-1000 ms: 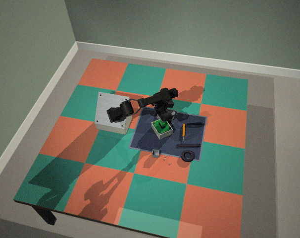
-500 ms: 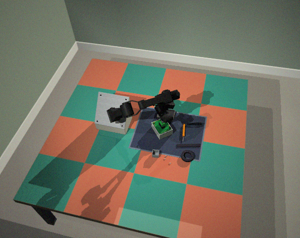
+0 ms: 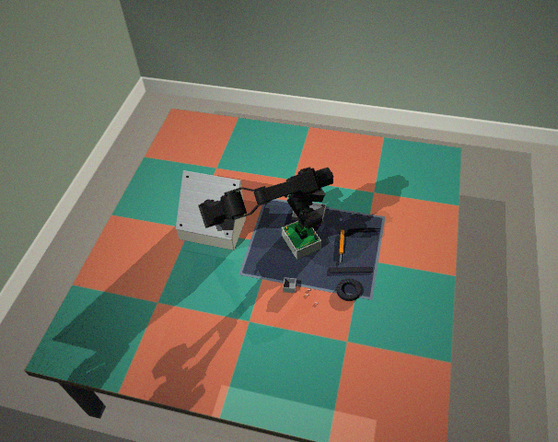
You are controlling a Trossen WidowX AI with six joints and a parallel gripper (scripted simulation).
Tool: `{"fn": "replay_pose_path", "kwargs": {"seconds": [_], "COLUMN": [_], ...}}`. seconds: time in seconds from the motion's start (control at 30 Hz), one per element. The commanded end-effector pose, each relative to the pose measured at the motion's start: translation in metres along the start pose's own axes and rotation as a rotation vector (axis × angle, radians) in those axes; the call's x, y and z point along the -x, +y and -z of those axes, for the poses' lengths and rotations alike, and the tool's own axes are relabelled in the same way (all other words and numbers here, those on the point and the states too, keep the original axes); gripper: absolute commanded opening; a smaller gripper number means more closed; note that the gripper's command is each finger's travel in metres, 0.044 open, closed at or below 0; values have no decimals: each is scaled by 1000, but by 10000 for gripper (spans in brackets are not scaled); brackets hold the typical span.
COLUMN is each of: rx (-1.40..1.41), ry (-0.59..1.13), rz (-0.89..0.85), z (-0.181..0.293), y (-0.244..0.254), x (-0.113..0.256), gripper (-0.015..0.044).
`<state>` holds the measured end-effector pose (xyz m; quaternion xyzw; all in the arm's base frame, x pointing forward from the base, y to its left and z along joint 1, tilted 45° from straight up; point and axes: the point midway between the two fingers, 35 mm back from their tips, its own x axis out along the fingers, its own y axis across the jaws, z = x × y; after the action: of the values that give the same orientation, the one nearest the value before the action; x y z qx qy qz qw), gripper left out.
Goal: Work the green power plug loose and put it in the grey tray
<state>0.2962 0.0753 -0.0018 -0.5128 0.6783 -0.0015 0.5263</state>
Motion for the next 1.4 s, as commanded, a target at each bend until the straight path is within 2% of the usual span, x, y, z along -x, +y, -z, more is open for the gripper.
{"fn": "replay_pose_path", "kwargs": {"seconds": [0.0,0.6,0.93,1.37], "rx": [-2,-3,-3,-3], "ry": [4,5,5,4], "rz": [2,2,2,3], "z": [0,0,0,0], "y": [-2,-2,-2,-2], "x": [-3,-20,-20,-13], "gripper": [251,251,0,0]}}
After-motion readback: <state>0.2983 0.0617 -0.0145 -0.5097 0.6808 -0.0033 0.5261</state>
